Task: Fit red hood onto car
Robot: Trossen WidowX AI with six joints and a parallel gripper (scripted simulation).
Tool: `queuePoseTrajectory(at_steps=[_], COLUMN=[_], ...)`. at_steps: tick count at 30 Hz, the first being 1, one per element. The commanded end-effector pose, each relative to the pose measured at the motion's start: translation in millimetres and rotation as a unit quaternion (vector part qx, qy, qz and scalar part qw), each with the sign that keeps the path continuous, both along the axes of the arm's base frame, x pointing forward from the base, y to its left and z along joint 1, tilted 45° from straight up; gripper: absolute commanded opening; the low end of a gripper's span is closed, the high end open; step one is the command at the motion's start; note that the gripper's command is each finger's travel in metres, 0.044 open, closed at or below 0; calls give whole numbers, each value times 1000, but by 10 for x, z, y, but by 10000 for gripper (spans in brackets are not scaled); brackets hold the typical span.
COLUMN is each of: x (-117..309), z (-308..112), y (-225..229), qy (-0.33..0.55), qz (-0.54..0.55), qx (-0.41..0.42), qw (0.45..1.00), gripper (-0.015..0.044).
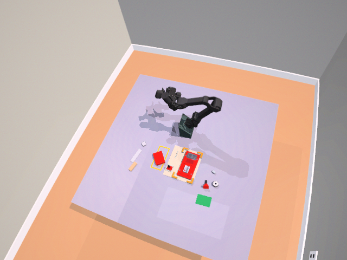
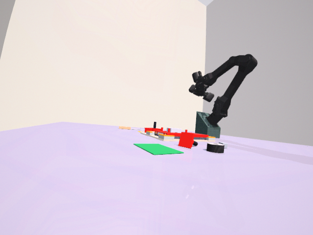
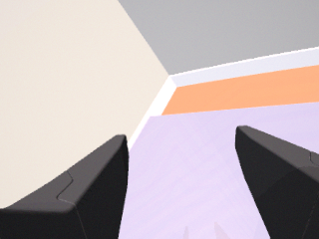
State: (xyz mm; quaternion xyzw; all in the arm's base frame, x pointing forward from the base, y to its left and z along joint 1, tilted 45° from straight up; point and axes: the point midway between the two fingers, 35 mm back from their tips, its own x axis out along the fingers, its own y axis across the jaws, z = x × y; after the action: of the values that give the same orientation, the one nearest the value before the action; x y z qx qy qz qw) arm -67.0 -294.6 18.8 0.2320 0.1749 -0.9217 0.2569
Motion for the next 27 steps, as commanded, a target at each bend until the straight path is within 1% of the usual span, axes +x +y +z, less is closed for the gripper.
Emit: queuePoseTrajectory(at_steps=[1,2,4,6,8,9,12,16,20,24,27], x=[21,85,330,613,903,1049,1485,2035,2508,2982,3297], z=[-12,-48,-180,-323,-460,-526,-708,-907,-1047,-1127,-1142], y=[-10,-40,-130,-191,-212,-208,-126,115,447,875,1247], qy=[-1,-3,-11,-17,-20,-22,-22,-21,-23,-34,-47], qz=[7,26,100,183,265,306,421,556,663,761,814], qx=[7,28,103,181,255,289,382,480,544,567,557], qw=[1000,999,990,966,930,907,822,678,514,312,156], gripper=[246,272,325,377,430,440,440,440,440,440,440])
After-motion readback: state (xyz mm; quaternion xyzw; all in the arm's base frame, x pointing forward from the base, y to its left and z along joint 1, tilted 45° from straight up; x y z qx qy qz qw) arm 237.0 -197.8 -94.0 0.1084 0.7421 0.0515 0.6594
